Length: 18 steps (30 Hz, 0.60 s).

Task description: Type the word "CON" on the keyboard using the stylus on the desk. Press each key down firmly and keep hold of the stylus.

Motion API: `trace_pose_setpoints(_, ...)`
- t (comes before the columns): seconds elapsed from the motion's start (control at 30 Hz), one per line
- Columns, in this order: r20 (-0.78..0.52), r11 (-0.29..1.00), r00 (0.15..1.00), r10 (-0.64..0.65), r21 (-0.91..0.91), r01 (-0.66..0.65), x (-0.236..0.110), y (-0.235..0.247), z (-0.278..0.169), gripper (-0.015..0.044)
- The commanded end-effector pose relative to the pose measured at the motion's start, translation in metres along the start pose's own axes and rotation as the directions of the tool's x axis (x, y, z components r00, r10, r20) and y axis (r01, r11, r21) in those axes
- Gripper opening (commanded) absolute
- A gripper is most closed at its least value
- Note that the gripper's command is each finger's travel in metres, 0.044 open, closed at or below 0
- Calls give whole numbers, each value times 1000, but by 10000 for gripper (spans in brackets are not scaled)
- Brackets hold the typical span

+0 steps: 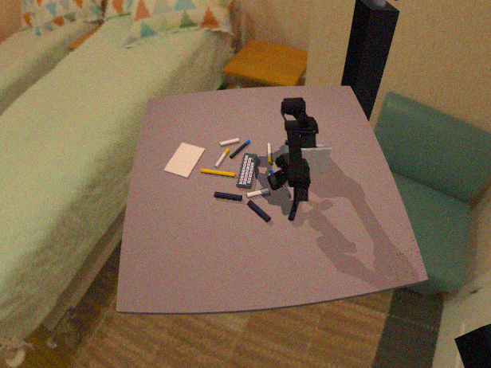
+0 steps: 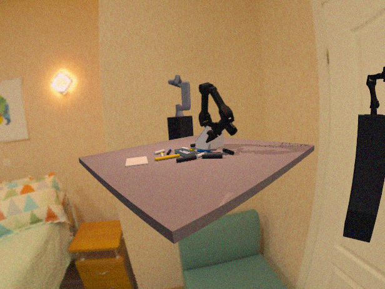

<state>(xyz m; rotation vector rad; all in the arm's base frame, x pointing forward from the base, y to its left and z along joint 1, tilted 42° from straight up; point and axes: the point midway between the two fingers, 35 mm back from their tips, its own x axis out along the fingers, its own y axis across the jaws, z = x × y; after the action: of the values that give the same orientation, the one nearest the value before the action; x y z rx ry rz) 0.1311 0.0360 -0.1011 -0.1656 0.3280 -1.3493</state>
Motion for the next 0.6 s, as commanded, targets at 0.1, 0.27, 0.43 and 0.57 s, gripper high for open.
trace_pose_setpoints(0.1, 22, 1000, 1000, 7, 14, -7, 2, -1, -3, 150)
trace_pose_setpoints(0.27, 22, 1000, 1000, 7, 14, -7, 4, -1, -5, 150)
trace_pose_setpoints(0.43, 22, 1000, 1000, 7, 14, -7, 6, -1, -6, 150)
trace_pose_setpoints(0.57, 22, 1000, 1000, 7, 14, -7, 7, -1, -7, 150)
